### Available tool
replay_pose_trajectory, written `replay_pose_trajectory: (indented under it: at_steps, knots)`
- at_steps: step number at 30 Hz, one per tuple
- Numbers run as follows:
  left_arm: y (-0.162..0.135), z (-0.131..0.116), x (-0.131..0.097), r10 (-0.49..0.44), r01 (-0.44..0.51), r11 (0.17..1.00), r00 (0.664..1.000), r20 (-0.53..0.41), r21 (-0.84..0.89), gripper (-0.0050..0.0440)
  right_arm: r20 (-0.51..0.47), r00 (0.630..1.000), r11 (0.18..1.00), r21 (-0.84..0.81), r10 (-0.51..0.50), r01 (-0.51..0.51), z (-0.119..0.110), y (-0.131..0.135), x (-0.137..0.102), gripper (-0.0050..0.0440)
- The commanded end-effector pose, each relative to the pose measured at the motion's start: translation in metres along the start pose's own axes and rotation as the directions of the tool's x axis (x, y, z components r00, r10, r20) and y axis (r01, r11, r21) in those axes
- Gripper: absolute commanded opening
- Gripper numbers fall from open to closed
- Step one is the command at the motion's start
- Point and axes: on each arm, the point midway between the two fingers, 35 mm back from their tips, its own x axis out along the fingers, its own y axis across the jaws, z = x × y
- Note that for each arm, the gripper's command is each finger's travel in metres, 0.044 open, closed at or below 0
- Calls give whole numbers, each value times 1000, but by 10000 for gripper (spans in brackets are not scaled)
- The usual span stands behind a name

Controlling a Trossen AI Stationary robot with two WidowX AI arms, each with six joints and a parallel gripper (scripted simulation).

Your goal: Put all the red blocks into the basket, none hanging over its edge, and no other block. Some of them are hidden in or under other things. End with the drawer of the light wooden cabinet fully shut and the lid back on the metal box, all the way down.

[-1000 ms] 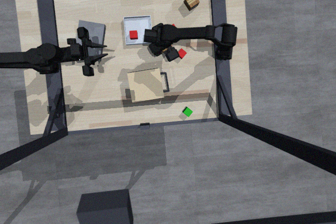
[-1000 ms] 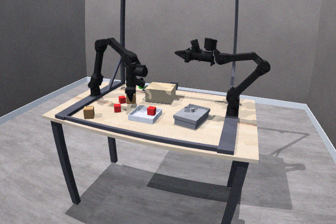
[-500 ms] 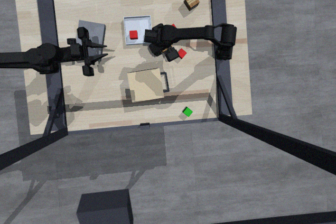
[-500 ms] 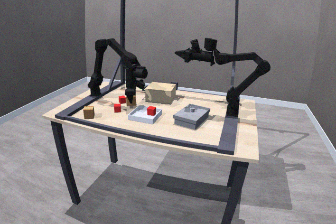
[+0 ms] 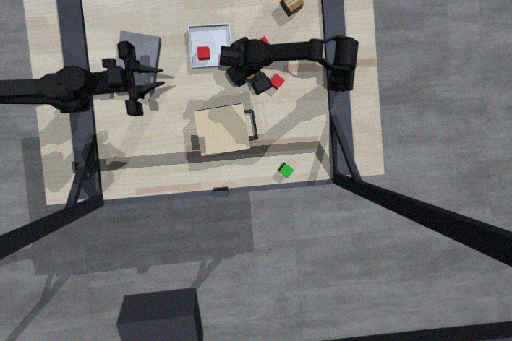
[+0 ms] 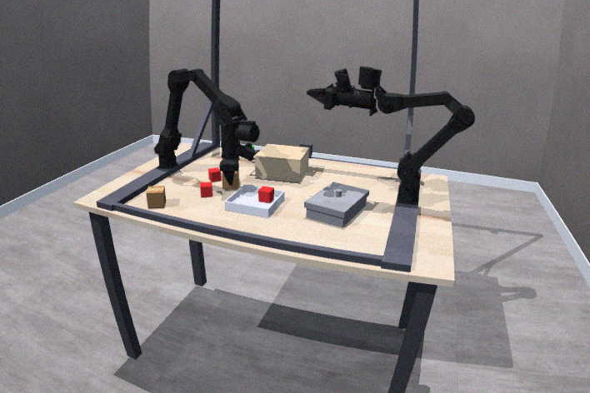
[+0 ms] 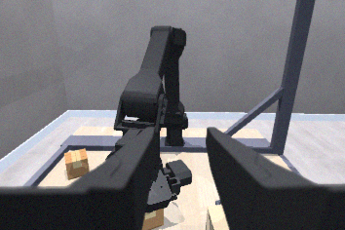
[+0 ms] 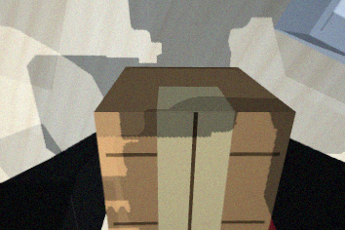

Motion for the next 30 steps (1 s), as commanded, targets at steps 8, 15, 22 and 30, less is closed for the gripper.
replay_pose_trajectory:
  at_steps: [8, 15, 22, 30]
  knots:
    - [-1, 14, -3, -3, 2, 1000, 999, 39, 3, 135, 15, 1000, 1000, -16, -11, 11, 3, 0, 2, -50]
    - [-1, 14, -3, -3, 2, 1000, 999, 39, 3, 135, 22, 1000, 1000, -14, -14, 14, 5, -2, 2, -50]
    - [-1, 14, -3, -3, 2, 1000, 999, 39, 3, 135, 53, 998, 999, -11, -34, 34, 10, -5, -9, 332]
    - [-1, 14, -3, -3, 2, 1000, 999, 39, 3, 135, 52, 998, 999, -11, -33, 34, 10, -5, -9, 332]
